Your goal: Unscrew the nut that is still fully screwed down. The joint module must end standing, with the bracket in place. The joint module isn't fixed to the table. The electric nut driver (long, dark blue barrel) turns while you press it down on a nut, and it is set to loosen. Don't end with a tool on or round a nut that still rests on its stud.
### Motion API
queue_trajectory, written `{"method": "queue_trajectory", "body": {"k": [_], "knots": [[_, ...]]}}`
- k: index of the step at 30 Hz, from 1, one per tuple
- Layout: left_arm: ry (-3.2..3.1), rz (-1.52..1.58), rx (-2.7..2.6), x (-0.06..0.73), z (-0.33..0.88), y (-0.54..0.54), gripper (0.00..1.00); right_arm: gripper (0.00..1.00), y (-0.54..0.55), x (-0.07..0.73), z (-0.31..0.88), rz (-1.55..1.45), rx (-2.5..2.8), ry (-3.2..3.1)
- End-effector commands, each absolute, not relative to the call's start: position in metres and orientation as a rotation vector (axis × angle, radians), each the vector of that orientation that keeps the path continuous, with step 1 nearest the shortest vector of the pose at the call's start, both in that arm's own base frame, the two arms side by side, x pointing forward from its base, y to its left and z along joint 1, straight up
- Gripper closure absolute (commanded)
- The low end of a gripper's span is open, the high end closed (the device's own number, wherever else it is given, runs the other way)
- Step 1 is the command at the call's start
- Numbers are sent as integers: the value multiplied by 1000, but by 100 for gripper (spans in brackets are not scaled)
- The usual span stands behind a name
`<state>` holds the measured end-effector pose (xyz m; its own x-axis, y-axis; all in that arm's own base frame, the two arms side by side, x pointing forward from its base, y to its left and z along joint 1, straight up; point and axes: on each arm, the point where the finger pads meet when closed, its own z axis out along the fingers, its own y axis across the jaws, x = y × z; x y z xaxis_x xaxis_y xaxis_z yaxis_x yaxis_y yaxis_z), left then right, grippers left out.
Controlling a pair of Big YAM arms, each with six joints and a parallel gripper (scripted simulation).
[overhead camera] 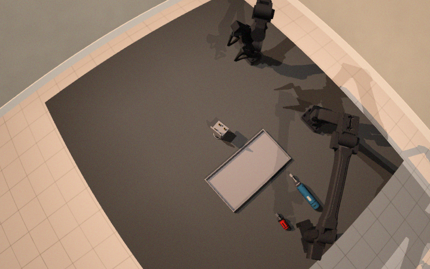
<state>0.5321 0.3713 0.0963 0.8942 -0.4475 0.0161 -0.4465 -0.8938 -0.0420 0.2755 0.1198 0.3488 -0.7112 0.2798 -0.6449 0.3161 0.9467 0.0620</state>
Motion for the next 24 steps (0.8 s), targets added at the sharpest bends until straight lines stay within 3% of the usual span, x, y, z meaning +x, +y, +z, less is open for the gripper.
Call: {"method": "queue_trajectory", "body": {"k": [1, 17, 18, 24], "knots": [[711, -54, -3010, 534, 104, 373, 0, 0, 120, 276, 352, -61, 421, 2396], [711, -54, -3010, 534, 104, 373, 0, 0, 120, 276, 352, -61, 421, 2396], [706, -80, -2991, 541, 114, 377, 18, 0, 122, 278, 365, -33, 428, 2377], [706, -80, -2991, 541, 114, 377, 18, 0, 122, 278, 365, -33, 428, 2377]]}}
